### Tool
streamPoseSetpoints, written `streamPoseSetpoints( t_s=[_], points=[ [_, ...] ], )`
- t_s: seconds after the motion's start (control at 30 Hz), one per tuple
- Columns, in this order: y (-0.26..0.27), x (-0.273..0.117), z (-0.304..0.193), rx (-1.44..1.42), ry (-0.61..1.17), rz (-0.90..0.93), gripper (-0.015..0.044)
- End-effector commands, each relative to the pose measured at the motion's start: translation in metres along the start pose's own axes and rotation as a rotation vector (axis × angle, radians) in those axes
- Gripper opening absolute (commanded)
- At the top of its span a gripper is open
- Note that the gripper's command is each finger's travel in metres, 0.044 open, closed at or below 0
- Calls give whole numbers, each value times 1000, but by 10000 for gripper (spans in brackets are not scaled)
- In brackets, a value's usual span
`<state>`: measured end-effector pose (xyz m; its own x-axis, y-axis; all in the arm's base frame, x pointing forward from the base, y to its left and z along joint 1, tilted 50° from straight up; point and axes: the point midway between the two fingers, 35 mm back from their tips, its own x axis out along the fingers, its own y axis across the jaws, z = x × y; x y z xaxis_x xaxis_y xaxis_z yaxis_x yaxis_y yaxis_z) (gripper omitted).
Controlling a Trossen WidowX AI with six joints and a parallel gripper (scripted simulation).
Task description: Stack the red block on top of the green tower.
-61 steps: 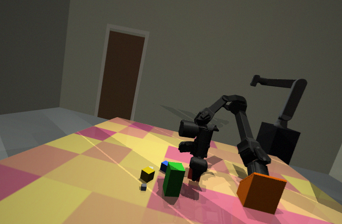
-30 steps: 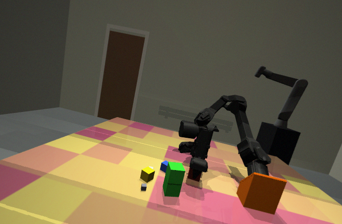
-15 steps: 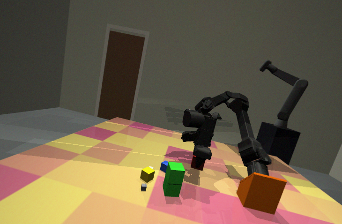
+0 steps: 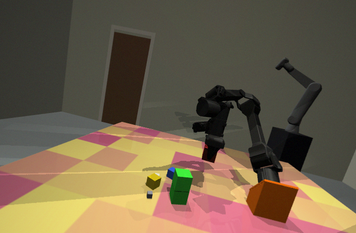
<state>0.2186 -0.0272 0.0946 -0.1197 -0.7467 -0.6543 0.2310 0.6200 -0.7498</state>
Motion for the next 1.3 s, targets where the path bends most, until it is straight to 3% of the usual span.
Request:
streamPoseSetpoints(
  t_s=[0.0,0.27,1.27],
  points=[
    [1,-9,0,0,4,-1,0],
    [5,-10,4,0,4,-1,0],
    [122,-12,68,4,2,6,0]
  ],
)
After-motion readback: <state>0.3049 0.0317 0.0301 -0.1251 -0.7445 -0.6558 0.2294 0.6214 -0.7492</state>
